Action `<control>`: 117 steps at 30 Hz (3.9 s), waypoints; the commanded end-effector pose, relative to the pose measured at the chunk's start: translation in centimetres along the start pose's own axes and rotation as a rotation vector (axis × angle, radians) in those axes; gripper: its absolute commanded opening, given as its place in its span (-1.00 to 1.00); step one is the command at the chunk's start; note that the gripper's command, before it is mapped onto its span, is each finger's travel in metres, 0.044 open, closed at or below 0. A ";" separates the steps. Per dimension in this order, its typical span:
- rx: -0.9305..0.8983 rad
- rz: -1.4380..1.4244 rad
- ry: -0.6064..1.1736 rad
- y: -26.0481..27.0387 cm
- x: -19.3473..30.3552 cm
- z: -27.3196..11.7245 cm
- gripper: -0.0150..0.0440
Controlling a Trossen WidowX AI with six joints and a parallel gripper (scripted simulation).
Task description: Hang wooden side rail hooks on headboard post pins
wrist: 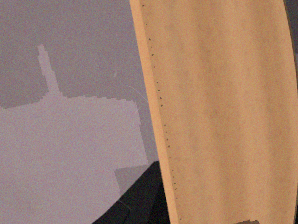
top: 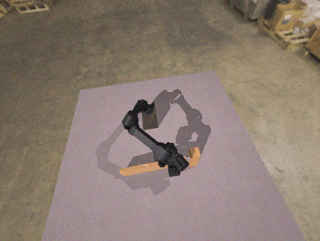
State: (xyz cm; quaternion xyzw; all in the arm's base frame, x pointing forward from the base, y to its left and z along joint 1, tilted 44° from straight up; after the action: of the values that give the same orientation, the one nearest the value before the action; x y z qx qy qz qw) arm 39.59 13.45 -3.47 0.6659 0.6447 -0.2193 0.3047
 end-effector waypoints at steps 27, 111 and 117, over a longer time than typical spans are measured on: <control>-0.008 0.000 0.005 -0.1 0.5 -0.4 -0.49; -0.008 0.000 0.006 -0.2 1.4 -0.4 -0.49; -0.008 0.000 0.006 -0.2 1.5 -0.4 -0.49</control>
State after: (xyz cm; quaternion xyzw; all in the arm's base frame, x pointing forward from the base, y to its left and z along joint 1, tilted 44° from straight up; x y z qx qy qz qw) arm 39.45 14.31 -4.30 0.6654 0.6453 -0.2197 0.3044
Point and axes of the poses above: the point midway between the two fingers, 35 mm back from their tips, its own z axis out along the fingers, its own y axis across the jaws, x = y × z, the point moved 4 cm from there along -z, back along the fingers, and after that the axes turned 9 degrees about z, right-handed, at the moved point
